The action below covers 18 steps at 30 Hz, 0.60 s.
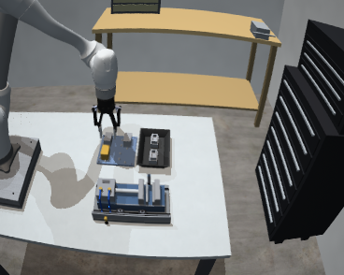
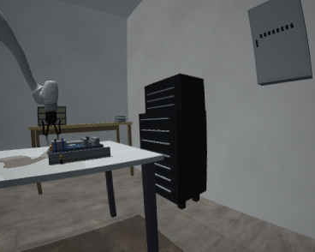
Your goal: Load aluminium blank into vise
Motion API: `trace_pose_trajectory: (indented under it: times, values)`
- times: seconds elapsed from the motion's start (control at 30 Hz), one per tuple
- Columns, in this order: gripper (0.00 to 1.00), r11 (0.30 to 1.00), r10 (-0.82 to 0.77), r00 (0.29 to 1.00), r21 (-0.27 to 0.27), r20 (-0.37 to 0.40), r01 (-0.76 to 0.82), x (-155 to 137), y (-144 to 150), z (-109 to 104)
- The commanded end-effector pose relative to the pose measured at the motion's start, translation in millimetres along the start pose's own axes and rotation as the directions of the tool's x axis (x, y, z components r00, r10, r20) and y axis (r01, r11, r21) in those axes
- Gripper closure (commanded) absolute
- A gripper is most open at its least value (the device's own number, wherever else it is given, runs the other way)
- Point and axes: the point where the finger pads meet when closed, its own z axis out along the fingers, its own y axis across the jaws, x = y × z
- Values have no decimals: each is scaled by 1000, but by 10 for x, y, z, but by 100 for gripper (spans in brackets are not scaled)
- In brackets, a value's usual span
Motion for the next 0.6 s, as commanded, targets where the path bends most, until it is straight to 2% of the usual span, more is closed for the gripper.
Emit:
trace_pose_trajectory:
  times: [0.0,0.57]
  values:
    - [60,1000,0,1000,0,0,0,0,0,9]
    - [60,1000,0,1000,0,0,0,0,0,50]
